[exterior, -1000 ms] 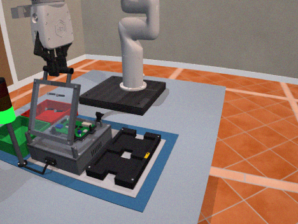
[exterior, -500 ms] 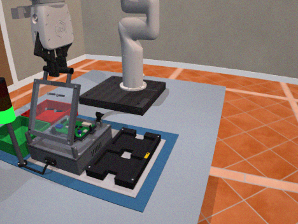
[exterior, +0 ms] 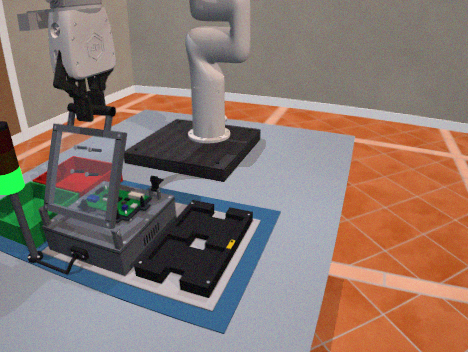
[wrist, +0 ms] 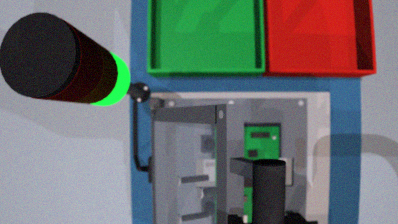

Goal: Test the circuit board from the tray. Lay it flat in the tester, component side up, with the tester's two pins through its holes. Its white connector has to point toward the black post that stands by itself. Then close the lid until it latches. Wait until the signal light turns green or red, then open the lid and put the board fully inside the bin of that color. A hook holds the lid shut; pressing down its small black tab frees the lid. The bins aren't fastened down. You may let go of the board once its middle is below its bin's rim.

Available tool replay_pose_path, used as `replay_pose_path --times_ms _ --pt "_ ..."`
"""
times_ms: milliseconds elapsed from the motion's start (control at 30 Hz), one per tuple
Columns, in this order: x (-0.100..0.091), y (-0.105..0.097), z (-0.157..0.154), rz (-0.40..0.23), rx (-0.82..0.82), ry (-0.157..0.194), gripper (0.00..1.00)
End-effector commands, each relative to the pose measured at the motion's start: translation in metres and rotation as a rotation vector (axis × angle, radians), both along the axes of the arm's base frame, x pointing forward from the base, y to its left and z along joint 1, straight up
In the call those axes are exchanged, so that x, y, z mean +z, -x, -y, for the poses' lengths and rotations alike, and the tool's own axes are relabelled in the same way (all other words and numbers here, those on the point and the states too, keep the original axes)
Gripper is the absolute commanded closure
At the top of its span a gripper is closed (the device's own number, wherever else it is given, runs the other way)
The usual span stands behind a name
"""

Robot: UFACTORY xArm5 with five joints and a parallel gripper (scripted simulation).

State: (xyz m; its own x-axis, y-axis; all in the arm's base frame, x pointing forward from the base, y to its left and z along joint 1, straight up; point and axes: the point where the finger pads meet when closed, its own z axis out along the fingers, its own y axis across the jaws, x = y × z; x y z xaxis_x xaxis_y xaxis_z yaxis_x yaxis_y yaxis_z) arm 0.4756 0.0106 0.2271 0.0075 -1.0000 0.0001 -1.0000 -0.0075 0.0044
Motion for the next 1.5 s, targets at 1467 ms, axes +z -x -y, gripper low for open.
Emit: replay_pose_path --times_ms 1467 --pt "0.0021 -0.0018 0.0 0.004 0.0 0.0 1.0"
